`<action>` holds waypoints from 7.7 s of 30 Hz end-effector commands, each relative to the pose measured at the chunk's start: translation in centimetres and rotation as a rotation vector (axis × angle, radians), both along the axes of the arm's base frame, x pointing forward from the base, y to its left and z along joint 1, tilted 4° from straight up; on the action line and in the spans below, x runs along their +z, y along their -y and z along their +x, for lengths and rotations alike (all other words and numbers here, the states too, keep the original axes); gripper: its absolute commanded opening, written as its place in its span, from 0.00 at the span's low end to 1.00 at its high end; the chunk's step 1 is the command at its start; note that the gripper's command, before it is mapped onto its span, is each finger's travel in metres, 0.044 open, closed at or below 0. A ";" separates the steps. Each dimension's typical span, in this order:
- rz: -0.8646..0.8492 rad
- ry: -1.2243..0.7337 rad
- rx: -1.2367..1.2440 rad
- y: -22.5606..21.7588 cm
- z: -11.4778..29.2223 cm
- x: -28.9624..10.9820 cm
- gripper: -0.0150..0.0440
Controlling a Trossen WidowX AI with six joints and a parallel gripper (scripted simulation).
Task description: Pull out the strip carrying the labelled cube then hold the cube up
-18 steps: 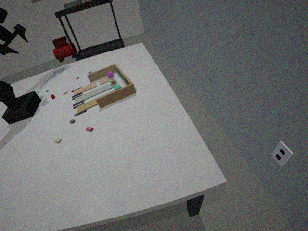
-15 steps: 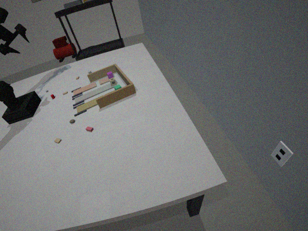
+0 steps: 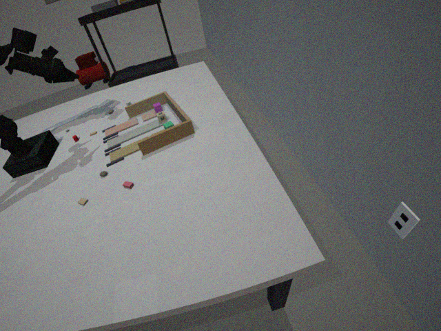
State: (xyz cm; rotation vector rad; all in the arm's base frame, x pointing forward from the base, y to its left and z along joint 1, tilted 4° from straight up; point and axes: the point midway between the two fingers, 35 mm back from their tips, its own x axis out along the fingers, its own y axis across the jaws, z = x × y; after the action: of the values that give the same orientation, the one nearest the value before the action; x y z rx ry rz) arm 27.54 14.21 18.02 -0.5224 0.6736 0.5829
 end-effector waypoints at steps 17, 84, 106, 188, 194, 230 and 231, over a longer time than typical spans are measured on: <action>0.255 0.095 -0.637 11.4 3.5 -3.0 0.93; -0.226 -0.769 -0.516 13.8 10.3 -18.3 0.25; -0.227 -0.769 -0.516 14.2 10.1 -20.7 0.25; -0.228 -0.770 -0.516 14.9 8.4 -21.2 0.25; -0.228 -0.770 -0.516 15.2 7.5 -21.2 0.25; -0.230 -0.774 -0.517 16.9 2.4 -21.2 0.25; -0.230 -0.774 -0.517 16.9 2.2 -21.2 0.25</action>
State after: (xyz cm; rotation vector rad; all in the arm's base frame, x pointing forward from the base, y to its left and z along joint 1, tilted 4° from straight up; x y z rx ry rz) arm 30.97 -2.42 -2.76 -0.3001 1.5427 0.1955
